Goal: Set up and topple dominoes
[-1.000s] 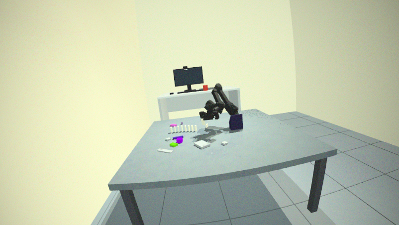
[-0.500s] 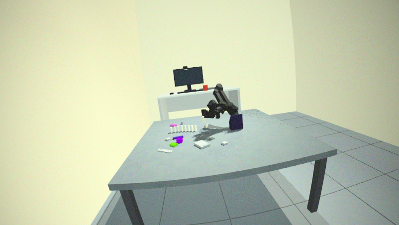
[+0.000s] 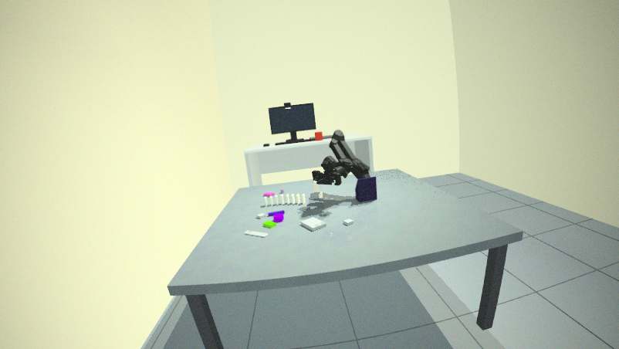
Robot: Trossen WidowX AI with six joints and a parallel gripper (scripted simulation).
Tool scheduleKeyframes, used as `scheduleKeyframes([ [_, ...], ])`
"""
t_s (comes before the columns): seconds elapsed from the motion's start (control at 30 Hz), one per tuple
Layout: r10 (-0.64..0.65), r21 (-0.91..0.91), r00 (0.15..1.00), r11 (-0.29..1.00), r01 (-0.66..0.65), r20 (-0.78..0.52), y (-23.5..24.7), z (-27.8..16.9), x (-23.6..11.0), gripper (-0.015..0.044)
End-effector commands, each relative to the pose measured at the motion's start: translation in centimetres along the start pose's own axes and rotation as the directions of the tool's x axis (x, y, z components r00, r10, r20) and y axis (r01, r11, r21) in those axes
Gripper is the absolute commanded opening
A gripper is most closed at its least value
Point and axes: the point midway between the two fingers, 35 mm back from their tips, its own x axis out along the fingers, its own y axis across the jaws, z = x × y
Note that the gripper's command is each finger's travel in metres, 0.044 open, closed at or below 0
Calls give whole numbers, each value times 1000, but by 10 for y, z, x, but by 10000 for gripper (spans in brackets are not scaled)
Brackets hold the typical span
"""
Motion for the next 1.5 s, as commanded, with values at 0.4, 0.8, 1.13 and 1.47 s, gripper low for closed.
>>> scheduleKeyframes([
  [0.4,42,-24,999,999,-42,-8,-5,-38,14,107],
  [0.8,64,-30,998,998,-63,4,-6,-68,19,107],
  [1.13,70,-30,997,997,-69,25,-3,-94,19,107],
  [1.47,68,-30,997,997,-67,37,-1,-105,17,107],
])
